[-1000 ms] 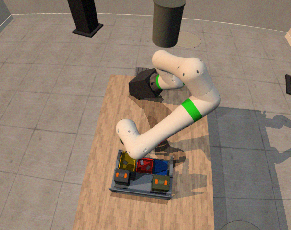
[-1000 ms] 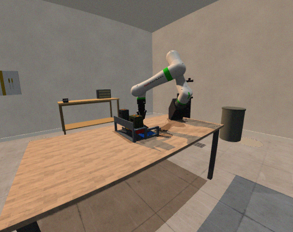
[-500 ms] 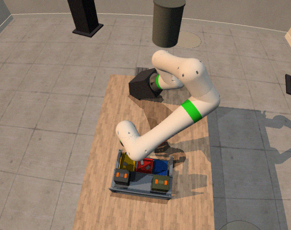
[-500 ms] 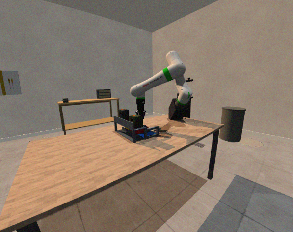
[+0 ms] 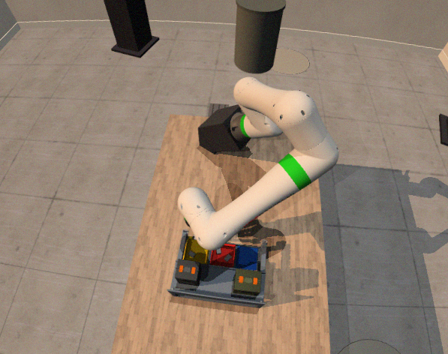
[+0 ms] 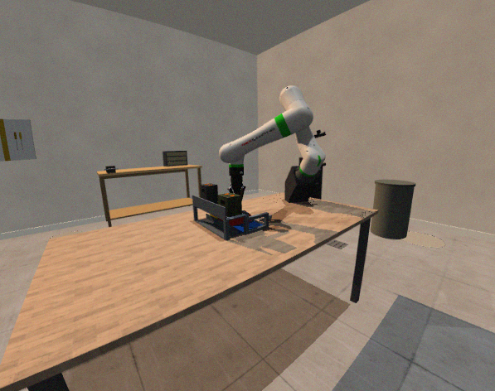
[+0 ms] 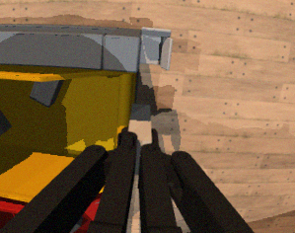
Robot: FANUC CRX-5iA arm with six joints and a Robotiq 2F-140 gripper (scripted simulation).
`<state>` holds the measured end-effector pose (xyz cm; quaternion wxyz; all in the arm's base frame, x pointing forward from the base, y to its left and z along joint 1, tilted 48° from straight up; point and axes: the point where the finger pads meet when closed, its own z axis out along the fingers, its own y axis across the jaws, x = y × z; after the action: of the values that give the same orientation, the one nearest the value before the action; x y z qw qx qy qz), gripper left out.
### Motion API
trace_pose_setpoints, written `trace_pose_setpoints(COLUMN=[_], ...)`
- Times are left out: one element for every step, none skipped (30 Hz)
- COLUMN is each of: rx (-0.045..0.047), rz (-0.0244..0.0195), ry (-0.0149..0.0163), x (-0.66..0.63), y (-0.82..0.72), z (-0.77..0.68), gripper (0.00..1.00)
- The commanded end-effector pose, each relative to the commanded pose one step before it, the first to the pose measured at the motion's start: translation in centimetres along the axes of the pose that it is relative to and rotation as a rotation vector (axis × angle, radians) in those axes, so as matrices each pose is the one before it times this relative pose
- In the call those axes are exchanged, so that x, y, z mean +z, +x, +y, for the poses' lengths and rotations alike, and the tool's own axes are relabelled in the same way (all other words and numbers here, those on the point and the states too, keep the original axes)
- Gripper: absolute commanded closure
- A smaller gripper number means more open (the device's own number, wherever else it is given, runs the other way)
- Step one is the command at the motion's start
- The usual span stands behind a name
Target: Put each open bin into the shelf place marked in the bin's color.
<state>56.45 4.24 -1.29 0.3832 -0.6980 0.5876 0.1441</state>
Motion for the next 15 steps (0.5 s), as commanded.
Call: trace_pose_setpoints(rx=[0.00007, 0.0, 0.0, 0.0, 0.0, 0.0, 0.0, 0.0, 0.0, 0.0, 0.0, 0.0, 0.0, 0.0, 0.0], rz=[0.00034, 0.0, 0.0, 0.0, 0.0, 0.0, 0.0, 0.0, 0.0, 0.0, 0.0, 0.0, 0.0, 0.0, 0.0], ry=[0.0003, 0.0, 0.0, 0.0, 0.0, 0.0, 0.0, 0.0, 0.0, 0.0, 0.0, 0.0, 0.0, 0.0, 0.0], x=[-0.022, 0.0, 0.0, 0.0, 0.0, 0.0, 0.0, 0.0, 0.0, 0.0, 0.0, 0.0, 0.0, 0.0, 0.0], y=[0.018, 0.0, 0.0, 0.0, 0.0, 0.0, 0.0, 0.0, 0.0, 0.0, 0.0, 0.0, 0.0, 0.0, 0.0], z=[-0.086, 0.0, -0.045, -0.044, -0.042, -0.041, -0.039, -0.038, -0.037, -0.035, -0.034, -0.032, -0.031, -0.029, -0.028], gripper=[1.0, 1.0, 1.0, 1.0, 1.0, 1.0, 1.0, 1.0, 1.0, 1.0, 1.0, 1.0, 1.0, 1.0, 1.0])
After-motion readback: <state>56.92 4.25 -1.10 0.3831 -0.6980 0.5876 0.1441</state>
